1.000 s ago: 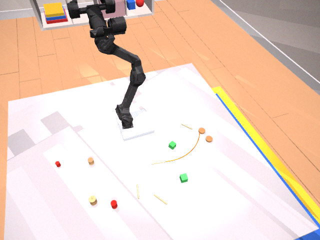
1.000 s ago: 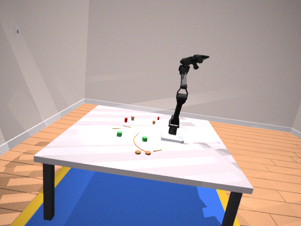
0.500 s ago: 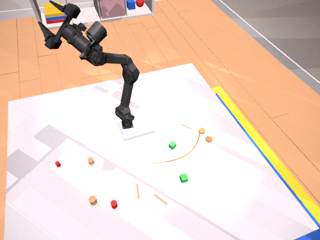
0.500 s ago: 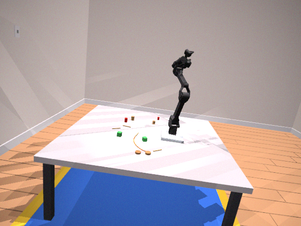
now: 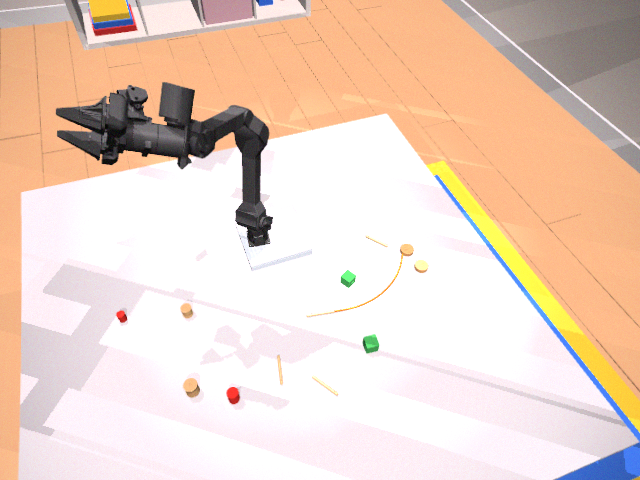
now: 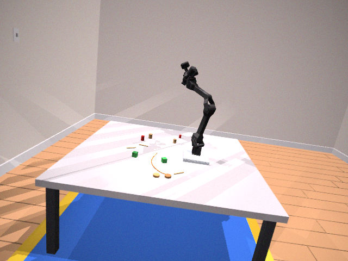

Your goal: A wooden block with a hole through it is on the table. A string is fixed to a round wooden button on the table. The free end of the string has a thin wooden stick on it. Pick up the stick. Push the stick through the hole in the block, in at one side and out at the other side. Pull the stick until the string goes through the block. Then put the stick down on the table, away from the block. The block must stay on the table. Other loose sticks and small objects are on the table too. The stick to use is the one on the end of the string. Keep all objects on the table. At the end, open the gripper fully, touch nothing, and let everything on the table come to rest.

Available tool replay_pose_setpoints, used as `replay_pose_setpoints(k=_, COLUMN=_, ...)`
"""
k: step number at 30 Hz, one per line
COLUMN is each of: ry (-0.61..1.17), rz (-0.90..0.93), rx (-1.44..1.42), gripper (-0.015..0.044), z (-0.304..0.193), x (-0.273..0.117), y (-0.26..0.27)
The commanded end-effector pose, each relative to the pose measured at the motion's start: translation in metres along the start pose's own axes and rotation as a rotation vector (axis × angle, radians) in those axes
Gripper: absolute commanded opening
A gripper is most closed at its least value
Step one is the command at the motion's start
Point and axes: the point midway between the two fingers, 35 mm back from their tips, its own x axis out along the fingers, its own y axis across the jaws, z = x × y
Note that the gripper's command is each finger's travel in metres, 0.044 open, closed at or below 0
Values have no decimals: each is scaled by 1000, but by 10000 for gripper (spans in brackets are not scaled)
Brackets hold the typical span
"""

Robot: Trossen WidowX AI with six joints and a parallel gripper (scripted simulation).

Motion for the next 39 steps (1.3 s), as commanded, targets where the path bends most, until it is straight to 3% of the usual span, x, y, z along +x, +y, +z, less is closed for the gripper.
replay_pose_setpoints(k=1, ry=151, rz=42, rx=-160, gripper=440, z=-50, x=-13, y=6)
replay_pose_setpoints(k=8, ry=467, rz=215, rx=-516, gripper=440, z=-152, x=-69, y=19)
replay_pose_setpoints(k=16, ry=775, rz=533, rx=-896, gripper=440, z=-244, x=-169, y=23)
replay_pose_setpoints(k=26, ry=1005, rz=928, rx=-1191, gripper=440, z=-294, x=-292, y=13)
replay_pose_setpoints(k=33, ry=1139, rz=1374, rx=-1421, gripper=440, z=-309, x=-407, y=-15)
replay_pose_setpoints(k=36, ry=1159, rz=1515, rx=-1482, gripper=440, z=-308, x=-437, y=-26)
replay_pose_setpoints(k=39, ry=1160, rz=1780, rx=-1592, gripper=440, z=-303, x=-484, y=-47)
